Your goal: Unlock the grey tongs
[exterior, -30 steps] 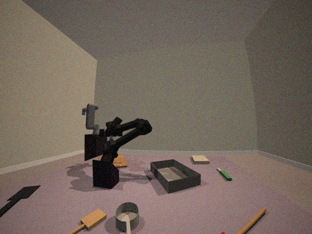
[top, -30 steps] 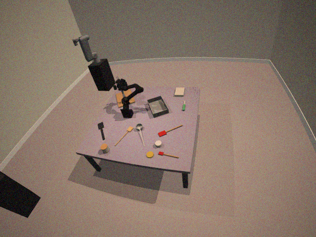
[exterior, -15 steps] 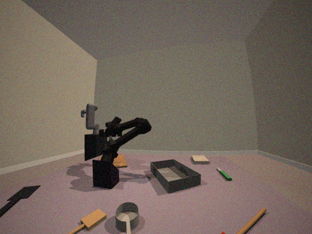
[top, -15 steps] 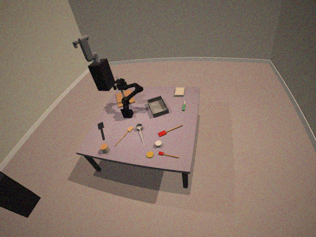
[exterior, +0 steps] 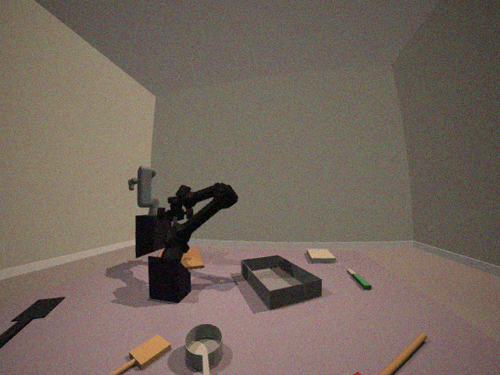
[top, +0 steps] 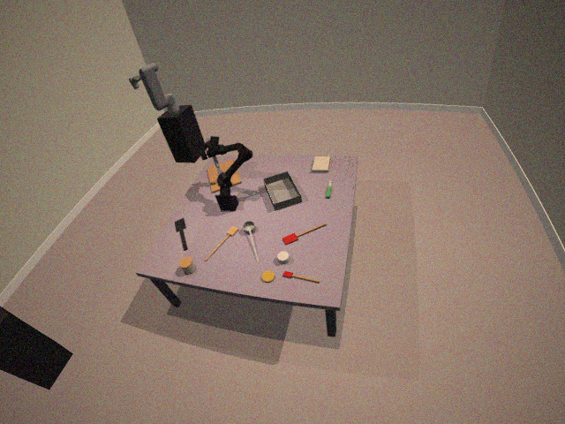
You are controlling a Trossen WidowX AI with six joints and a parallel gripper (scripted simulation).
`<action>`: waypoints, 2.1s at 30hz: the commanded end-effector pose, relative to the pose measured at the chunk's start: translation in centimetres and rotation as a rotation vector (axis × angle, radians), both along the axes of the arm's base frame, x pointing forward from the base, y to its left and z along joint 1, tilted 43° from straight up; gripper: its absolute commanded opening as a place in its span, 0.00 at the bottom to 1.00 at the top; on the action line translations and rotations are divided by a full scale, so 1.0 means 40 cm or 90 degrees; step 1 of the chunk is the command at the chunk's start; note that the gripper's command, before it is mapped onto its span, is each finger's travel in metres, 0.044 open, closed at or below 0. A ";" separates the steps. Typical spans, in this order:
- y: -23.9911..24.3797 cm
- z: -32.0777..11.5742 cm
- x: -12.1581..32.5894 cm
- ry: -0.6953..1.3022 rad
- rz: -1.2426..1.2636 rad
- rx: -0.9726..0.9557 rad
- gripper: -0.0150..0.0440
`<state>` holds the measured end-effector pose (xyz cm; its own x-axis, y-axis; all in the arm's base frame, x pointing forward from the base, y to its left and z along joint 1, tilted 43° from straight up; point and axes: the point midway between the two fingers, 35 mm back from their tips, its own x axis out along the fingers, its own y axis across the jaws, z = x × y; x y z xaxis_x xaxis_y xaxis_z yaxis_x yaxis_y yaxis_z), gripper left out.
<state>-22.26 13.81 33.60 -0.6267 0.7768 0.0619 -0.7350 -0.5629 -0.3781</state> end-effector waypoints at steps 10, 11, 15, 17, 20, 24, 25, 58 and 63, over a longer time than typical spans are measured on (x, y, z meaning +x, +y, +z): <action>0.028 0.001 -0.038 -0.064 -0.015 -0.097 0.00; 0.030 0.000 -0.040 -0.069 -0.017 -0.104 0.00; 0.039 -0.005 -0.046 -0.090 -0.027 -0.134 0.00; 0.043 -0.007 -0.048 -0.100 -0.033 -0.149 0.00; 0.050 -0.011 -0.050 -0.115 -0.042 -0.172 0.00; 0.057 -0.016 -0.052 -0.134 -0.056 -0.202 0.00; 0.059 -0.017 -0.052 -0.139 -0.060 -0.210 0.00; 0.099 -0.051 0.011 -0.281 -0.245 -0.453 0.00; 0.100 -0.052 0.024 -0.294 -0.272 -0.476 0.00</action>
